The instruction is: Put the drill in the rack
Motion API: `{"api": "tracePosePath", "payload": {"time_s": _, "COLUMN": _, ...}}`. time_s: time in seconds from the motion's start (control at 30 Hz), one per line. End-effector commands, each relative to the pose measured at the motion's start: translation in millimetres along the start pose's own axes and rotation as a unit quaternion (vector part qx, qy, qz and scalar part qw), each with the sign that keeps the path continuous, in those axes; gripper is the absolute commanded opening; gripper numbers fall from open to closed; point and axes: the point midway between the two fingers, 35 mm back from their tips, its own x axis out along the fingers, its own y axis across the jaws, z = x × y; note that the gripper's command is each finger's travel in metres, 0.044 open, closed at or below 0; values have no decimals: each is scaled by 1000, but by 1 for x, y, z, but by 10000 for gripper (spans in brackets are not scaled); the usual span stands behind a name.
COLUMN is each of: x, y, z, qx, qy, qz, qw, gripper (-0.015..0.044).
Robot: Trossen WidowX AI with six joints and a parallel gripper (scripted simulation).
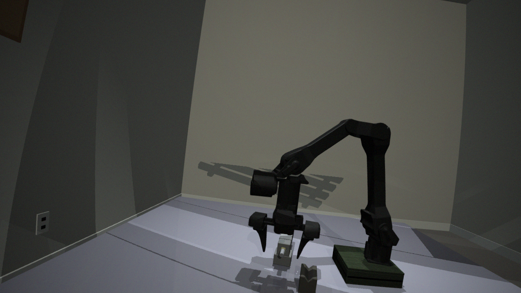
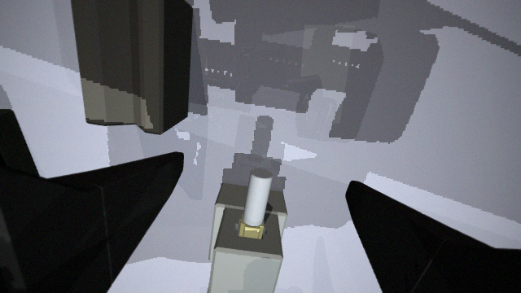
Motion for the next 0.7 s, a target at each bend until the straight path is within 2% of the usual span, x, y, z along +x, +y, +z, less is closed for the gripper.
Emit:
{"api": "tracePosePath", "payload": {"time_s": 0.0, "x": 9, "y": 2, "z": -2, "qx": -2, "qy": 0, "qz": 4, "qw": 1000, "gripper": 440}}
{"api": "tracePosePath", "payload": {"time_s": 0.67, "x": 35, "y": 3, "z": -10, "qx": -2, "qy": 1, "qz": 4, "qw": 1000, "gripper": 440}}
